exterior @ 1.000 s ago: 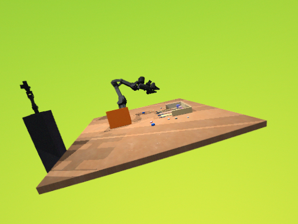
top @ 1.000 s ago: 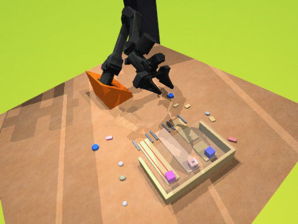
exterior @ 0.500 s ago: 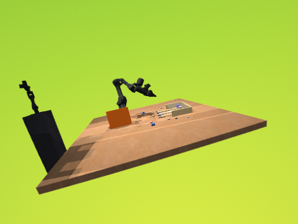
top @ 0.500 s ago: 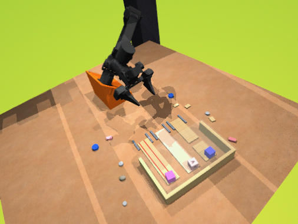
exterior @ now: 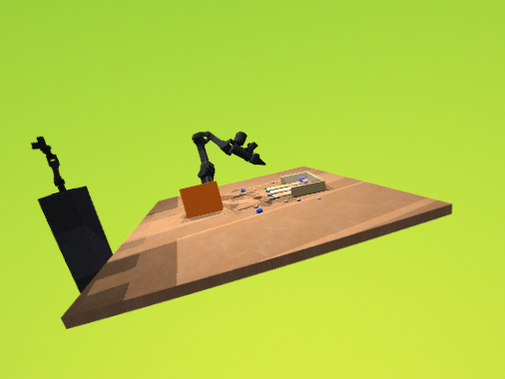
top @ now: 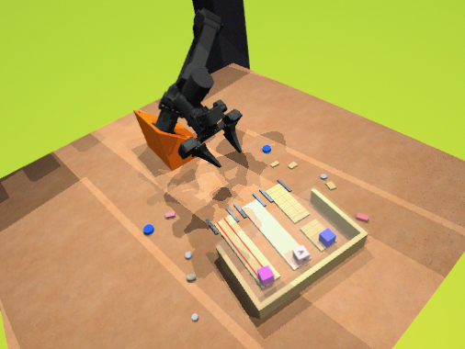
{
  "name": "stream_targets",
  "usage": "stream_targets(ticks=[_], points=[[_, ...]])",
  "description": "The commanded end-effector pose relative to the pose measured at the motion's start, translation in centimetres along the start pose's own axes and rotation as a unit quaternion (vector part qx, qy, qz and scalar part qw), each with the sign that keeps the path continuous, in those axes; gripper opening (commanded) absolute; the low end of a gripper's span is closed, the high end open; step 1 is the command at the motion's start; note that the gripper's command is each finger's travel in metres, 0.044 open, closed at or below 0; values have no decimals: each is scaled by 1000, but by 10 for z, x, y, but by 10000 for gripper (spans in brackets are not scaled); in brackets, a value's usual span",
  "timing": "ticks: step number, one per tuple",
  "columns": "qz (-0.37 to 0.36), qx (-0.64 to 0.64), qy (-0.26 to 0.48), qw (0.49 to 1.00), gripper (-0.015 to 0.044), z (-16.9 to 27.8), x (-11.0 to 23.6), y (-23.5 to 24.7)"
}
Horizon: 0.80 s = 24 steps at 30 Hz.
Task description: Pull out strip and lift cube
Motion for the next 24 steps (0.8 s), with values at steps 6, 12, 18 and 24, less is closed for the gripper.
stream_targets(ticks=[6,12,18,24], points=[[54,-42,152,986,111,-13,-60,2],[97,-64,274,955,0,-4,-99,9],[139,-77,392,906,0,15,-129,21],[143,-78,405,899,0,17,-131,23]])
Point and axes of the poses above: the point midway between the two fingers, 35 mm back from their tips, its own x axis back along the fingers, its own y axis across the jaws, z = x × y, the point moved 3 cm from there along x, back along the fingers, and after that the axes turned 13 degrees about -x, right-handed, at the moved point
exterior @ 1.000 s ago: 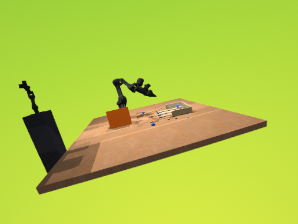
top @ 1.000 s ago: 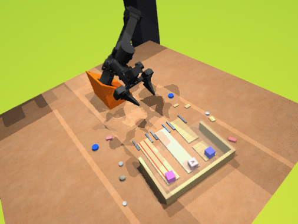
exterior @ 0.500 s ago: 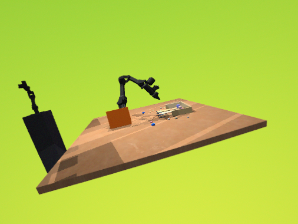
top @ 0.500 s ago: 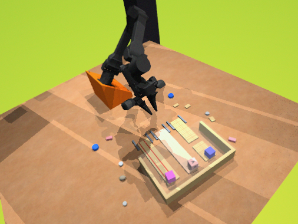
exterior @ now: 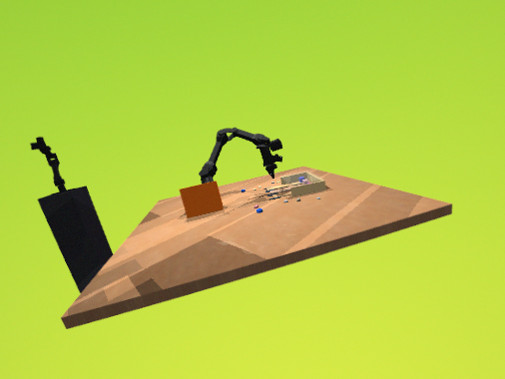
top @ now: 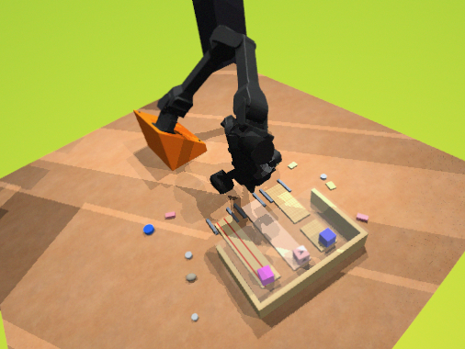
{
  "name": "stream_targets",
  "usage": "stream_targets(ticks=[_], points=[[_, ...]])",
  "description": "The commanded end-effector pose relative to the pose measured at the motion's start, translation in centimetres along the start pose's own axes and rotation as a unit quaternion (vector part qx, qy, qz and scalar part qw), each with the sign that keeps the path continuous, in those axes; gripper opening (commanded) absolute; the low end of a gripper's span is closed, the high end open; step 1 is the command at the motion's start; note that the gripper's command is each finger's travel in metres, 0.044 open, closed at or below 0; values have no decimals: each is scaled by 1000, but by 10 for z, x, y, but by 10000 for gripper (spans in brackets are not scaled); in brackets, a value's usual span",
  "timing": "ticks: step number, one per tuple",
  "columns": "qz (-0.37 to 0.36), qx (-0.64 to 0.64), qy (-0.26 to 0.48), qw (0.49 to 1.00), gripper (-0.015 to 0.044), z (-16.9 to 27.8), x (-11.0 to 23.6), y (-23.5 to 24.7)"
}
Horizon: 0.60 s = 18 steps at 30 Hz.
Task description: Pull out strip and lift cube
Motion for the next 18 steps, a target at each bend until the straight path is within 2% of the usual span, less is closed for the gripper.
stream_targets(ticks=[1,18], points=[[25,2,55,998,0,1,-14,10],[25,2,55,998,0,3,-34,6]])
Point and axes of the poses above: the point midway between the two fingers, 35 mm back from their tips, its own x axis back along the fingers, its own y axis across the jaws, z = x × y, the point moved 3 cm from there along x, back along the fingers, and after that the axes turned 13 degrees about -x, right-handed, at the moved point
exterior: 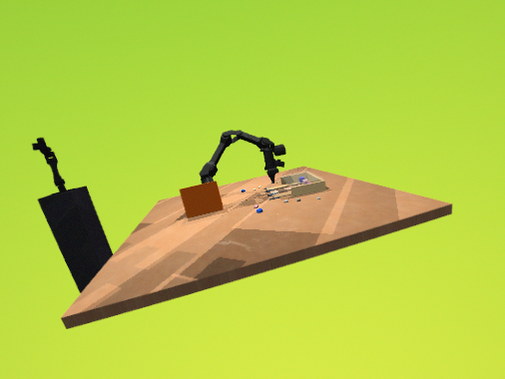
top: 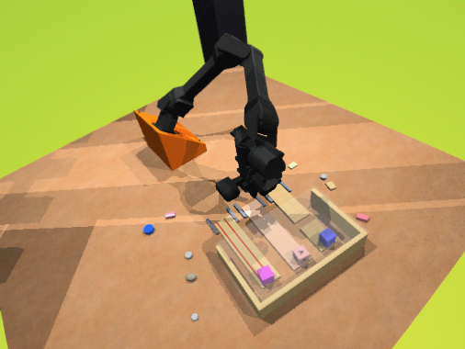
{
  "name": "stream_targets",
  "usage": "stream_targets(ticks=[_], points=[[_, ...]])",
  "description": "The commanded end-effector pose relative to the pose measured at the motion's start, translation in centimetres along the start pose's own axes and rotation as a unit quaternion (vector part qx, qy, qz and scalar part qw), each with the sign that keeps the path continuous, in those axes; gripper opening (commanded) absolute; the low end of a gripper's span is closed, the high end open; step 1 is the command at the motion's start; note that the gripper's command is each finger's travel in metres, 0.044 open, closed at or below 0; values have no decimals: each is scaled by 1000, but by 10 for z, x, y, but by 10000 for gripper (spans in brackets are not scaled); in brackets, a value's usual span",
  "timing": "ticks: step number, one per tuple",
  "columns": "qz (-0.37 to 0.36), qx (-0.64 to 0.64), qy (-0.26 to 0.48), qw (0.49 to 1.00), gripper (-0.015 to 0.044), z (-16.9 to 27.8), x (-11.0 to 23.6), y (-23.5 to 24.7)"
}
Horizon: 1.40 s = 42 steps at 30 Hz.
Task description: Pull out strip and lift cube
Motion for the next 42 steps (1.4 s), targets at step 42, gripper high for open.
stream_targets(ticks=[42], points=[[0,-4,1,1000,0,3,-55,-3]])
Point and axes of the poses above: the point midway between the two fingers, 35 mm back from their tips, its own x axis back along the fingers, its own y axis across the jaws, z = x × y, the point moved 3 cm from there along x, back along the fingers, and after that the axes turned 13 degrees about -x, right-handed, at the moved point
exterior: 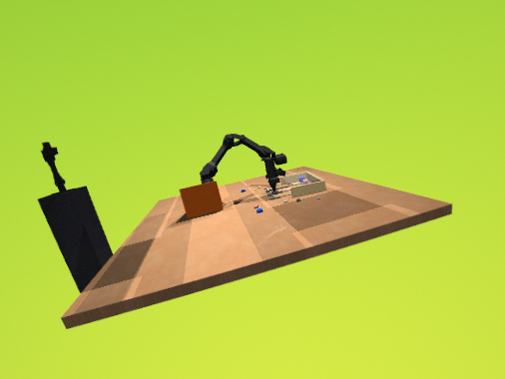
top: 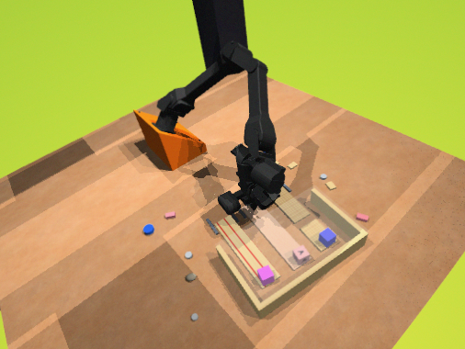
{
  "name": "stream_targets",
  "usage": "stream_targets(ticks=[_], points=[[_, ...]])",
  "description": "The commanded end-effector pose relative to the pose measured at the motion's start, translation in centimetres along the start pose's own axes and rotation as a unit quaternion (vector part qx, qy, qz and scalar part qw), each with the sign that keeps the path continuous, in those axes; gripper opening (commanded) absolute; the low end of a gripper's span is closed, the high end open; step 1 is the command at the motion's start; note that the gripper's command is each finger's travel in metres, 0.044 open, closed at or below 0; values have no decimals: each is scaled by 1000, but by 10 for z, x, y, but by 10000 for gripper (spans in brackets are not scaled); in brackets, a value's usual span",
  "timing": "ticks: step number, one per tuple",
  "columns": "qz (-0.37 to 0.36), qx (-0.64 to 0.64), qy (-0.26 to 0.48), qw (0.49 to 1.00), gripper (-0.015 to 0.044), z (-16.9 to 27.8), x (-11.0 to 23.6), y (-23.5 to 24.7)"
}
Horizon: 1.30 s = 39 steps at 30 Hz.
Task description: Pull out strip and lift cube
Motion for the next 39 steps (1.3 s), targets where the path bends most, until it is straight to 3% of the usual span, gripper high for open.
stream_targets(ticks=[1,39], points=[[-1,-3,0,1000,0,0,0,0],[-1,-3,0,1000,0,4,-3,-1]])
Point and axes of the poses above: the point midway between the two fingers, 35 mm back from their tips, its own x axis back along the fingers, its own y axis across the jaws, z = x × y, the point moved 3 cm from there along x, back along the fingers, and after that the axes turned 13 degrees about -x, right-handed, at the moved point
